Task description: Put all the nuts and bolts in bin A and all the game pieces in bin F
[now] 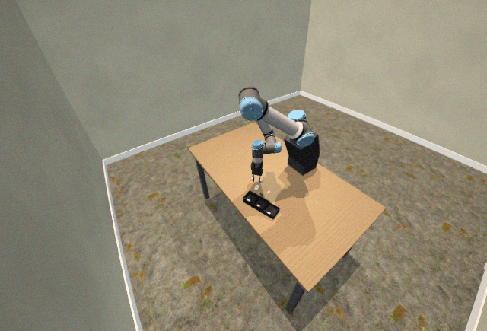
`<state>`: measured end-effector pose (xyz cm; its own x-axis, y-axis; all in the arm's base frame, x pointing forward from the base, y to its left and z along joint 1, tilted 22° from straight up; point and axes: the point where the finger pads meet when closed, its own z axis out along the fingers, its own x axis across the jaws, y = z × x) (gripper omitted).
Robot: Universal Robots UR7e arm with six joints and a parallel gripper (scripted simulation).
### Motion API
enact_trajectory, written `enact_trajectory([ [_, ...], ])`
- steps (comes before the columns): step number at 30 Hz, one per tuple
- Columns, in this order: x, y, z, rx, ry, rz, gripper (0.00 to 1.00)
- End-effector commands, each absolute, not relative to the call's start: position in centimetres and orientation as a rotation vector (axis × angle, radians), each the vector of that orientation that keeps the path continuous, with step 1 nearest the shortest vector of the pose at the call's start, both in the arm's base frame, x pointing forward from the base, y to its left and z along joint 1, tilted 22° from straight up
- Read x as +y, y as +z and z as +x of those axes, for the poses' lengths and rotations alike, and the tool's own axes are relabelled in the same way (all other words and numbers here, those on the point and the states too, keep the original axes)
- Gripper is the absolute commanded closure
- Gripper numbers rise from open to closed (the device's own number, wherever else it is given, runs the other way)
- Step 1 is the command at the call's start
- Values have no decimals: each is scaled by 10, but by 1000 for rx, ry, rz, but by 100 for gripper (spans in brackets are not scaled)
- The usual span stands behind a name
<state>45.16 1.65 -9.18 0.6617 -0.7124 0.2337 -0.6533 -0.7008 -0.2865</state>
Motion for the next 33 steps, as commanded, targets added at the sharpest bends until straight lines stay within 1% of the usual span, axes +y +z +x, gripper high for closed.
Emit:
enact_trajectory([
  [1,21,-93,448,1121,-488,-2699,21],
  [33,19,-92,449,1122,-495,-2698,21],
])
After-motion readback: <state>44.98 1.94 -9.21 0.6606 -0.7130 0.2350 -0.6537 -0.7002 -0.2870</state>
